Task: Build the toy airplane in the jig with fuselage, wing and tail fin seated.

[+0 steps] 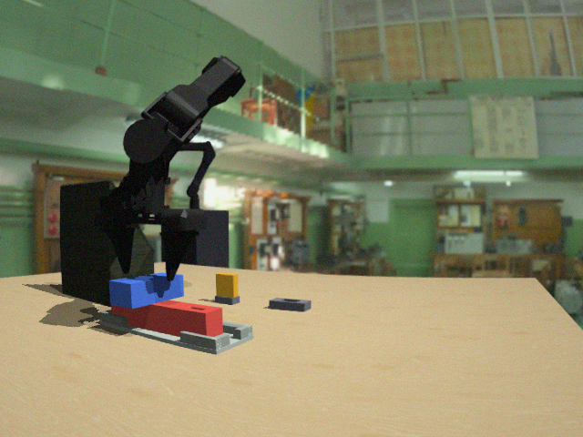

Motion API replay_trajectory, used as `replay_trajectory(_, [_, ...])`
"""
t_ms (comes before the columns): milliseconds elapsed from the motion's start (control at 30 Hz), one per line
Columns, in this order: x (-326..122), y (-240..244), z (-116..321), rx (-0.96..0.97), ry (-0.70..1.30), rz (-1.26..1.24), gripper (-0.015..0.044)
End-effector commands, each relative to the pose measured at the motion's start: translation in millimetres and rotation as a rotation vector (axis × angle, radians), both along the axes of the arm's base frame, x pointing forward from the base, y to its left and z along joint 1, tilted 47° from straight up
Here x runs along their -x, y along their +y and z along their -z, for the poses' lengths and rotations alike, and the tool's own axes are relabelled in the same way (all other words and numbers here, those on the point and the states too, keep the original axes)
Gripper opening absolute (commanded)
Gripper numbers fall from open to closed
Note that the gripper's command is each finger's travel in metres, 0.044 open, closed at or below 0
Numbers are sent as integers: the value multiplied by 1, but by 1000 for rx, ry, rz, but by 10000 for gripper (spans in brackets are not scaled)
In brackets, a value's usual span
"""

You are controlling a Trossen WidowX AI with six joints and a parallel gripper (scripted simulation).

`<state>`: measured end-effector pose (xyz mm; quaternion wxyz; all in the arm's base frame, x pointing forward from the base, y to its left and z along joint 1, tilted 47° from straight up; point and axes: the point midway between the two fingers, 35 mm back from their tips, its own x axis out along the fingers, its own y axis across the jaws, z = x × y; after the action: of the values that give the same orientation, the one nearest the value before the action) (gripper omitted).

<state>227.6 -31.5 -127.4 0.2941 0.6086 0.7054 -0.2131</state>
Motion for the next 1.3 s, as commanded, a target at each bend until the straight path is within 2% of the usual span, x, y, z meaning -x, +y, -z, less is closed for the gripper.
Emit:
replay_trajectory(0, [-8,-44,-37,16,-24,9,440])
replay_trajectory(333, [-10,-53,-44,10,-69,-34,440])
replay_trajectory(800, [-11,-50,-40,-93,-1048,-953,440])
replay_trajectory(867, [-11,-50,-40,-103,-1139,-1039,440])
replay_trajectory(1267, [-11,-50,-40,-104,-1150,-1050,440])
